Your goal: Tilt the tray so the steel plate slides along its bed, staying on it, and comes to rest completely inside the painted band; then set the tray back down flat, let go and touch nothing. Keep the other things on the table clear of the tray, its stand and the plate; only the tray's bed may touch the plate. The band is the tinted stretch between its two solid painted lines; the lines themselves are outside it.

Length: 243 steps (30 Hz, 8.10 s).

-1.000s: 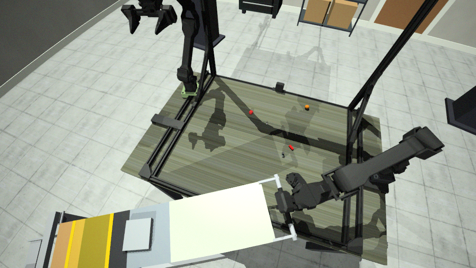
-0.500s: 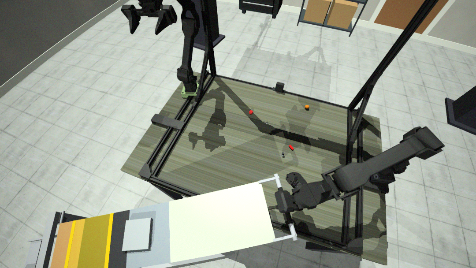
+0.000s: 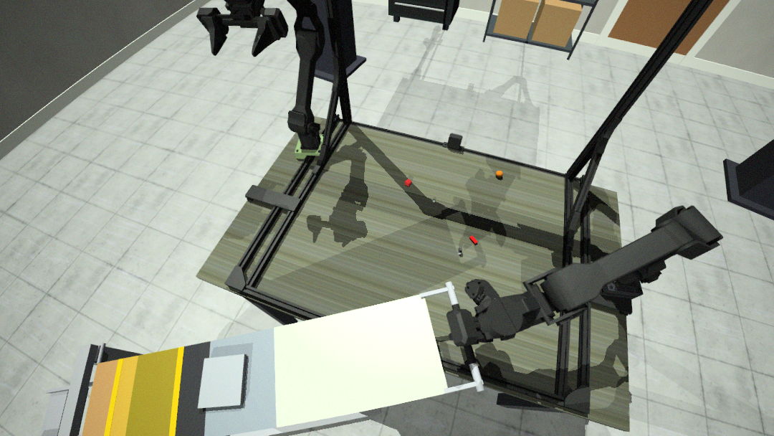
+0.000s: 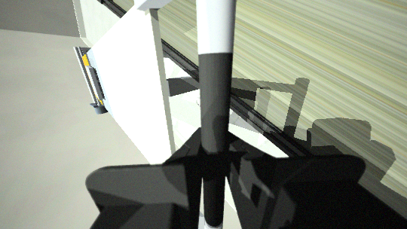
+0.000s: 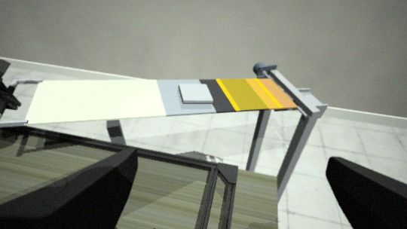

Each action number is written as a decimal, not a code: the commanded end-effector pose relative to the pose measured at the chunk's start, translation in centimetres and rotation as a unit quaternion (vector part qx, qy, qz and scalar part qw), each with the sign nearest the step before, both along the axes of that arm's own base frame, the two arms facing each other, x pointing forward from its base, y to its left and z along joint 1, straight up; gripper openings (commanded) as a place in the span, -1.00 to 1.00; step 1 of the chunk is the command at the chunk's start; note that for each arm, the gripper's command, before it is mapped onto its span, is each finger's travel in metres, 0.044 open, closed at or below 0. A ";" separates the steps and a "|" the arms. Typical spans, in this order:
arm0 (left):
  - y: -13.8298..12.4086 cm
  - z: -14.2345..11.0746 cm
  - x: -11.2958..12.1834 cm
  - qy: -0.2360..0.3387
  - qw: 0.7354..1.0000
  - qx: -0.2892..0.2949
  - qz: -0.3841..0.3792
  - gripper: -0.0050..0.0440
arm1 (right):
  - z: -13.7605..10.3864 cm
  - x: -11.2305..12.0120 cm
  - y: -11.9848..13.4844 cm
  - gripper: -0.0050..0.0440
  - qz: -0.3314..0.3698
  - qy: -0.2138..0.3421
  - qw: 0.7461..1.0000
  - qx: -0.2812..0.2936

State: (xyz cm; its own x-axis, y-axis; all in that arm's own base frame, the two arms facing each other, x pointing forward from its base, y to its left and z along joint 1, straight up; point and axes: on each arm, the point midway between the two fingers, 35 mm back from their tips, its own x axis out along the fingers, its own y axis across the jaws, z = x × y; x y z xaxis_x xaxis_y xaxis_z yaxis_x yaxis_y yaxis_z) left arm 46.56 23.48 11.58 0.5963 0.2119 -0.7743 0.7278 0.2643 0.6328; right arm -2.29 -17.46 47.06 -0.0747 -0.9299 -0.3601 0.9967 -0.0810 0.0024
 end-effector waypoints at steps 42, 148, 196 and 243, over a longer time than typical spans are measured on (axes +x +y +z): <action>0.3 4.7 0.9 -0.046 0.999 0.018 0.000 -0.80 | 0.0 0.0 0.0 1.00 0.001 0.001 1.000 0.000; 0.2 2.9 0.6 -0.025 1.000 0.011 0.000 -0.80 | 0.0 0.0 0.0 1.00 0.001 0.001 1.000 0.000; 0.4 5.2 1.0 -0.051 0.999 0.020 0.000 -0.80 | 0.0 0.0 0.0 1.00 0.001 0.001 1.000 0.000; 0.4 5.1 1.0 -0.062 0.998 0.024 0.000 -0.80 | 0.0 0.0 0.0 1.00 0.001 0.001 1.000 0.000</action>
